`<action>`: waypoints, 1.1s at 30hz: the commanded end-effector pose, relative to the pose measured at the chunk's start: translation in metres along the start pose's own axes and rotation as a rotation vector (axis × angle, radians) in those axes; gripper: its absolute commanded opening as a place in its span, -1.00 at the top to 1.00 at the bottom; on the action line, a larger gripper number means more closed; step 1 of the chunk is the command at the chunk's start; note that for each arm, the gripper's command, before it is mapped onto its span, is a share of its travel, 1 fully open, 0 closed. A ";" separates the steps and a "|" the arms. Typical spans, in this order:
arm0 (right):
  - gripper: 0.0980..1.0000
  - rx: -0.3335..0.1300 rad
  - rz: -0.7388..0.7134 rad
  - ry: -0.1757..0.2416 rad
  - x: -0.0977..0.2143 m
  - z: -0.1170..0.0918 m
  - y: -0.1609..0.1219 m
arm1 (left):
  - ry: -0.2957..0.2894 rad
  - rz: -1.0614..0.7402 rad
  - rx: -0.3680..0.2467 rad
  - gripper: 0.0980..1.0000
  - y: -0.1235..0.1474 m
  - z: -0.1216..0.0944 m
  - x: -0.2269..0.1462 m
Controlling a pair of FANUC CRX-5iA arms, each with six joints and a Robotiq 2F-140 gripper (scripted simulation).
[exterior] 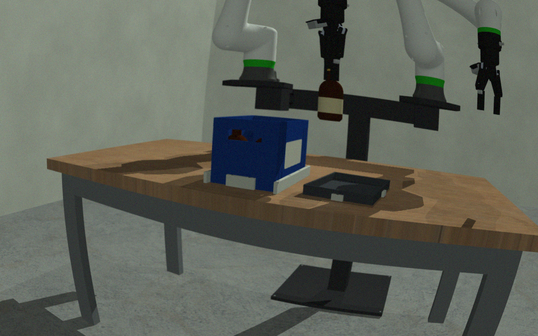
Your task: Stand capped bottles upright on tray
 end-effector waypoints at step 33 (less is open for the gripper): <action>1.00 0.000 0.000 -0.002 -0.046 -0.001 0.031 | 0.000 0.000 -0.001 -1.00 0.001 0.000 0.000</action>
Point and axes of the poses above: on each arm, the point where the finger pads meet when closed, its own z axis out along the fingers, its own x axis across the jaws, y = z × x, the point moved 9 cm from there along -z, back along the fingers, and after that the axes turned 10 degrees about -z, right-handed, at the moved point
